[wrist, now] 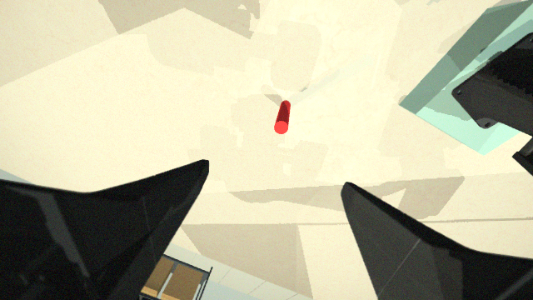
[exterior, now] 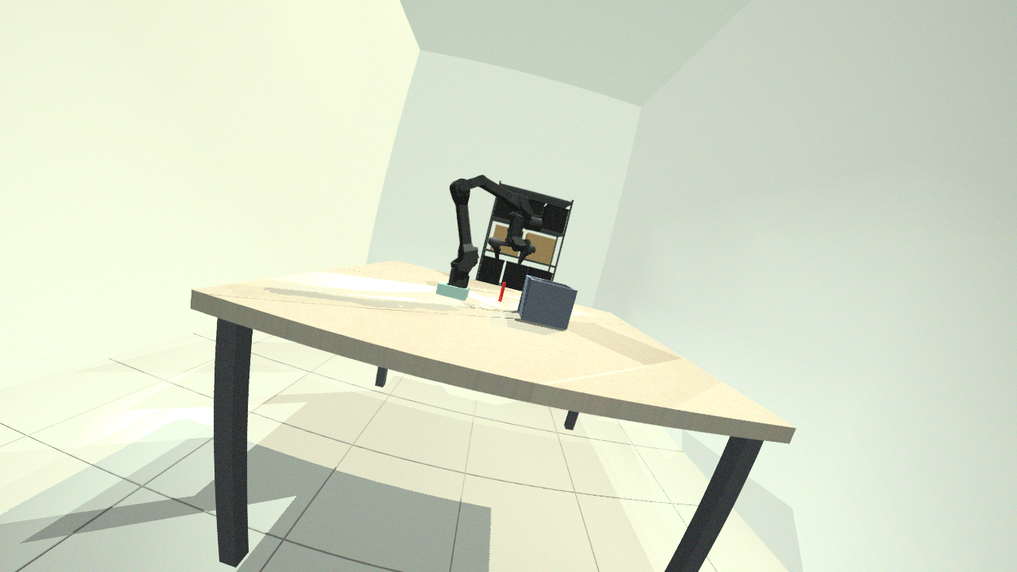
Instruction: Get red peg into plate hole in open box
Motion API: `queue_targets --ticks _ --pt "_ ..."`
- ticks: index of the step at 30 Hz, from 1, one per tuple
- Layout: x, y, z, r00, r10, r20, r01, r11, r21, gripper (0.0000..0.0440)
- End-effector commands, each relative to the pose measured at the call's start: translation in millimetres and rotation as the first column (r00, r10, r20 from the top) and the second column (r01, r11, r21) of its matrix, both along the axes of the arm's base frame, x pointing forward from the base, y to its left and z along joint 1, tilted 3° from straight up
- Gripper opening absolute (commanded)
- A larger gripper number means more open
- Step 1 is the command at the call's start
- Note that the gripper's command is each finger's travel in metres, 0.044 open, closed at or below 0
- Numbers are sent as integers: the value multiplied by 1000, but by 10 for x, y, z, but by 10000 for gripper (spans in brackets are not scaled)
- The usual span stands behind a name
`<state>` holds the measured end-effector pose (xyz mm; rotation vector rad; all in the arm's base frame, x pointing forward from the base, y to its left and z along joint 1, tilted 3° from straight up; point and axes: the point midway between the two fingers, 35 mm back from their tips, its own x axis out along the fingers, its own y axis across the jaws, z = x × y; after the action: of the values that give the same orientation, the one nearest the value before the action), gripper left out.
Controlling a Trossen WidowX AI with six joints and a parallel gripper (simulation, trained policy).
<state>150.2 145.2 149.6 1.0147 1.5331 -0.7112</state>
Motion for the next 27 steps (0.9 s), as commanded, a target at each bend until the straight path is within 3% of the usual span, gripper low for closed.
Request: queue_targets --ticks 1,27 --pt "-41 12 -94 999 -22 -33 20 999 -36 440" --pt "-86 13 -867 993 -71 -91 57 987 -150 440"
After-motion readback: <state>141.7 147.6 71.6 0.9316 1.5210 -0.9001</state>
